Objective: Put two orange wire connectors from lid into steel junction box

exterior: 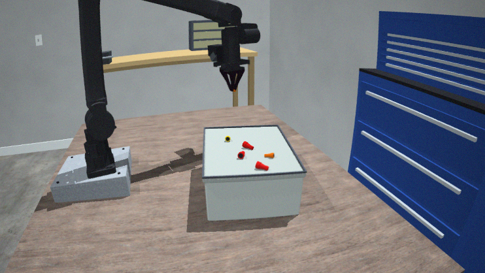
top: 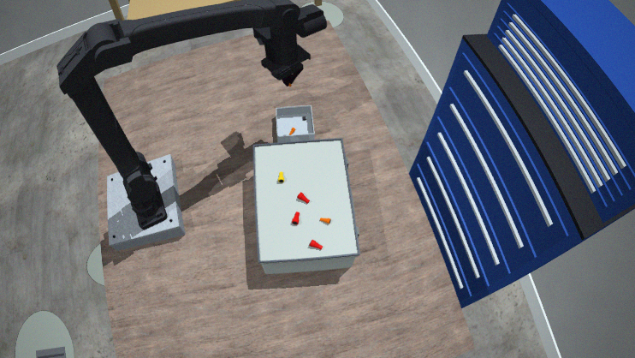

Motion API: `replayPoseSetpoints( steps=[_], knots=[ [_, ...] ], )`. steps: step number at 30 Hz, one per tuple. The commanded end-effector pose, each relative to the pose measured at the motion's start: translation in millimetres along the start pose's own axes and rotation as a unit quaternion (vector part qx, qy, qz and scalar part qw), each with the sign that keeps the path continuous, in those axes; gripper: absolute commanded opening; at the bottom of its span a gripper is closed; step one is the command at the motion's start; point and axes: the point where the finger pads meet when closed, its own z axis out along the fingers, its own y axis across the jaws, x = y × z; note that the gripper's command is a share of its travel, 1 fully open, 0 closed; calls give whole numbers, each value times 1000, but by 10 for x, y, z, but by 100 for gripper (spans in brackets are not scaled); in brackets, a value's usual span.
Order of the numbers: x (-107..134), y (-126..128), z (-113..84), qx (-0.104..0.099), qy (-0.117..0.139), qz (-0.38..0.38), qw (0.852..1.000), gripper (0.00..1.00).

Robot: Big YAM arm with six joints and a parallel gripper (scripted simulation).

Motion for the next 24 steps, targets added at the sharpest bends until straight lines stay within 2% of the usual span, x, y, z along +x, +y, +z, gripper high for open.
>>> replayPoseSetpoints(
  steps=[1,6,10,24],
  knots=[
    [-108,-229,-11,-6,-2,20,1000,6],
    [-150,-294,-10,-6,-2,21,1000,6],
    [-118,-245,61,-16,-2,27,1000,6],
    [-89,-208,96,-21,-2,30,999,6]
  ],
)
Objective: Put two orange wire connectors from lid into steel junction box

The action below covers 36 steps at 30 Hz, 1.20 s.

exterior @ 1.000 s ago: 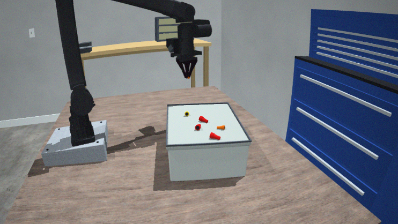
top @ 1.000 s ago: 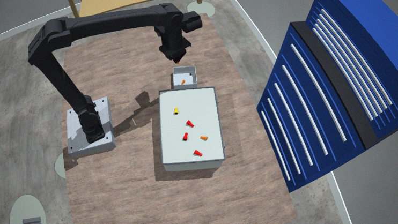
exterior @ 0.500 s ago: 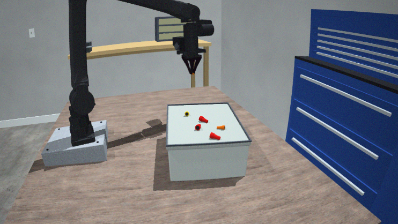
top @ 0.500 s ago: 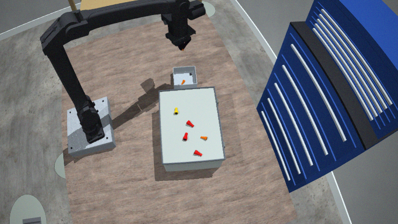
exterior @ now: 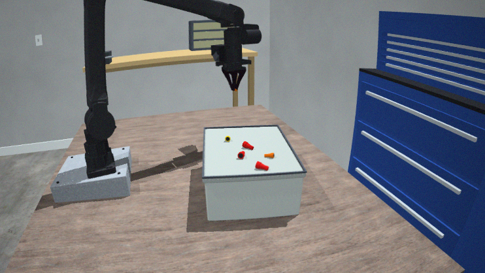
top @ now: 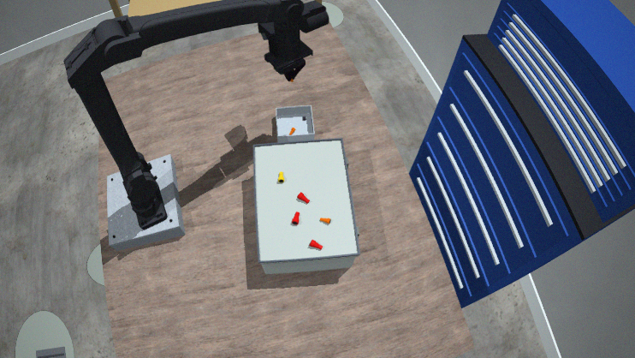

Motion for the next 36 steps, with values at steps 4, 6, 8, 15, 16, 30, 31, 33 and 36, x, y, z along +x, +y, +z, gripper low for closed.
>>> replayPoseSetpoints(
  steps=[4,6,8,15,16,30,31,33,36],
  knots=[
    [15,-34,102,-16,-1,8,1000,6],
    [9,-15,134,-19,-1,8,1000,6],
    [4,-11,165,-18,-1,7,1000,6],
    [-11,-8,268,-16,-1,6,1000,6],
    [-11,-8,268,-16,-1,6,1000,6],
    [-45,9,645,-16,-1,2,1000,6],
    [-43,10,679,-16,-1,3,1000,6],
    [-43,10,679,-16,-1,3,1000,6],
    [-31,-2,771,-14,-1,4,1000,6]
  ],
)
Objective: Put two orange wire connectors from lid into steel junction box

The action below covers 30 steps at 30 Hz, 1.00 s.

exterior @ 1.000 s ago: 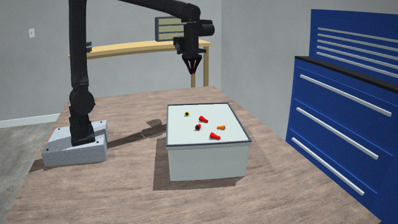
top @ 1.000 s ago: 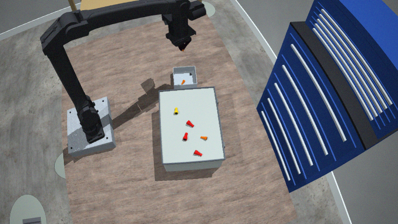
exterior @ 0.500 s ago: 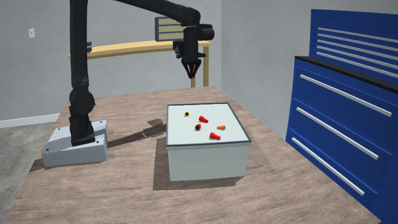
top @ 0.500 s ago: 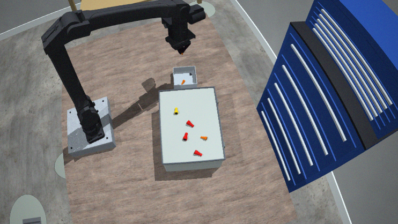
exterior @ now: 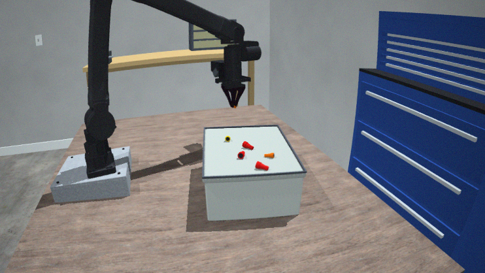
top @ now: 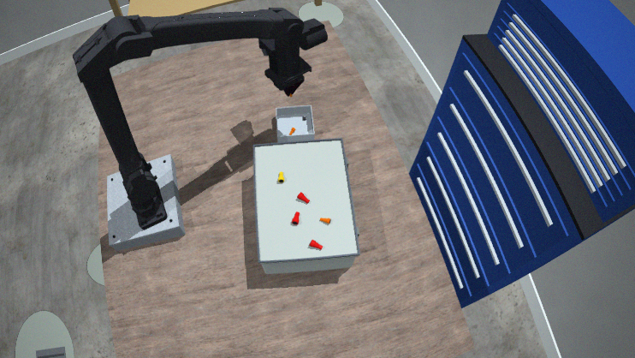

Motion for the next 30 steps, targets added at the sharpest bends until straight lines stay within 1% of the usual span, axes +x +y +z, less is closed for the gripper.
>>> replayPoseSetpoints(
  steps=[1,12,14,16,25,30],
  knots=[
    [-31,-61,234,-4,-1,4,1000,6],
    [-48,-37,651,-6,-1,2,1000,6],
    [-48,-37,651,-6,-1,2,1000,6],
    [-40,-87,686,0,-1,3,1000,6],
    [-42,-38,990,-5,-1,3,1000,6],
    [-49,-51,1072,-4,-1,2,1000,6]
  ],
)
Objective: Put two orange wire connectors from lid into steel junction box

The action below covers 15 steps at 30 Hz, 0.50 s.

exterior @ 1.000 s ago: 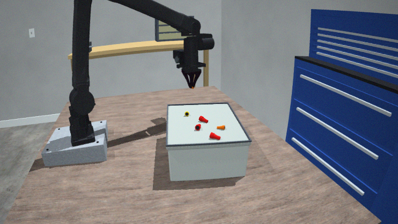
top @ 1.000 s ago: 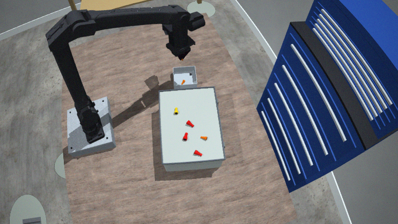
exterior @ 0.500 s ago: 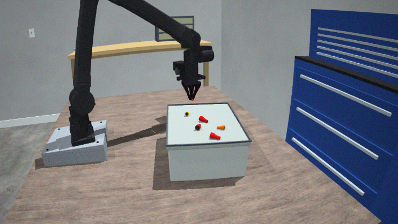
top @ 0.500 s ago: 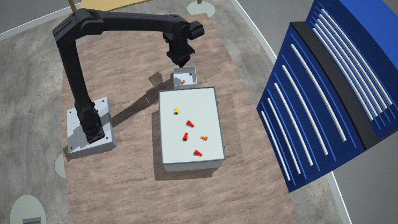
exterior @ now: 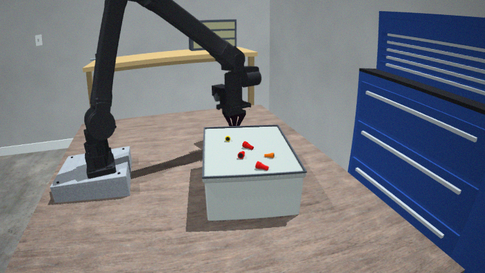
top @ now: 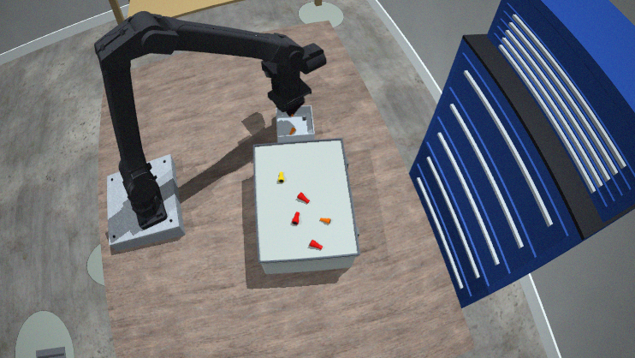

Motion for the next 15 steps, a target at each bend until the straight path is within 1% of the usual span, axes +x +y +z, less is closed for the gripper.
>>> replayPoseSetpoints(
  steps=[1,4,10,15],
  knots=[
    [-53,-38,177,-5,-1,2,1000,6],
    [-42,-68,211,-2,-2,3,1000,6],
    [-31,-30,299,-5,-1,4,1000,6],
    [-34,-40,318,-4,-2,3,1000,6]
  ],
)
